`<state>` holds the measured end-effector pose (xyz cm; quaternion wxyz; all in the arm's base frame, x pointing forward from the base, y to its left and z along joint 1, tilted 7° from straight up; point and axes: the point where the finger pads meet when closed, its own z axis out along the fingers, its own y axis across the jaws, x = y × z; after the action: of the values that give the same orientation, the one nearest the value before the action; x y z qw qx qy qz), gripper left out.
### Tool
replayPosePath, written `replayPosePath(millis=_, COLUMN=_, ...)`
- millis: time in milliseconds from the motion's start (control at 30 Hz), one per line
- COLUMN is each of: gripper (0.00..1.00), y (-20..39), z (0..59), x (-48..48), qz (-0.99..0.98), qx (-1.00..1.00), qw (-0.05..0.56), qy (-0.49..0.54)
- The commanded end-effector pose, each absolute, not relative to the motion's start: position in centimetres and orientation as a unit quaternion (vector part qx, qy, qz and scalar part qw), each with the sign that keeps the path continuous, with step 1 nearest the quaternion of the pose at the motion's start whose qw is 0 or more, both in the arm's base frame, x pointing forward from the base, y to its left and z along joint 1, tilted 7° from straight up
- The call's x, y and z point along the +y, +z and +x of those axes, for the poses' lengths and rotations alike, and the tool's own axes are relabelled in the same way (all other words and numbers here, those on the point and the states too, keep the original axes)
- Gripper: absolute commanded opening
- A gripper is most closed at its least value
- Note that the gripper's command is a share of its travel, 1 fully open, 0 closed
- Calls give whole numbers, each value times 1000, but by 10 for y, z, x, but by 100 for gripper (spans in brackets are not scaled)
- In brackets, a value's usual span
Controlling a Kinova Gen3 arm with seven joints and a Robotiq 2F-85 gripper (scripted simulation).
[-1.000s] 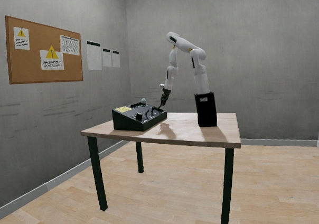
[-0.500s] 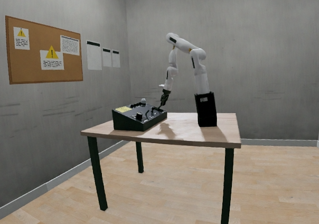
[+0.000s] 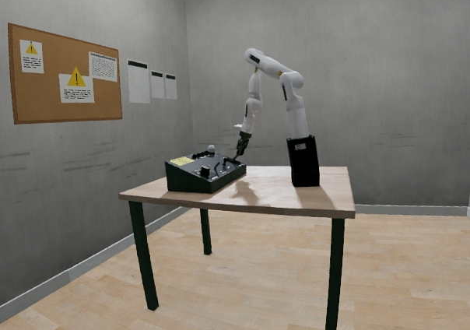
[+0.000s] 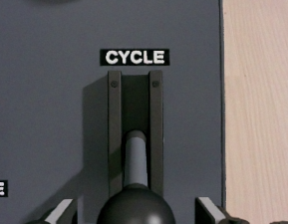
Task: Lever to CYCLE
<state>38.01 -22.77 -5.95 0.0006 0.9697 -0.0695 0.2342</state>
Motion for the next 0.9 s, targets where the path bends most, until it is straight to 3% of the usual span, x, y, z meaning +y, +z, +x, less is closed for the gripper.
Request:
replayPosePath(millis=0, gripper=77, y=-59, z=380, x=-228, qz=970, qx=-69, qw=1, qy=235)
replayPosePath(millis=533, gripper=77, y=-59, z=380, x=-228, qz=970, qx=-69, qw=1, qy=235)
replayPosePath(millis=567, gripper=10, y=-59, z=380, x=-228, qz=970, qx=-69, qw=1, qy=235)
replayPosePath(millis=867, gripper=10, y=-59, z=380, x=-228, qz=970, qx=-69, qw=1, qy=235)
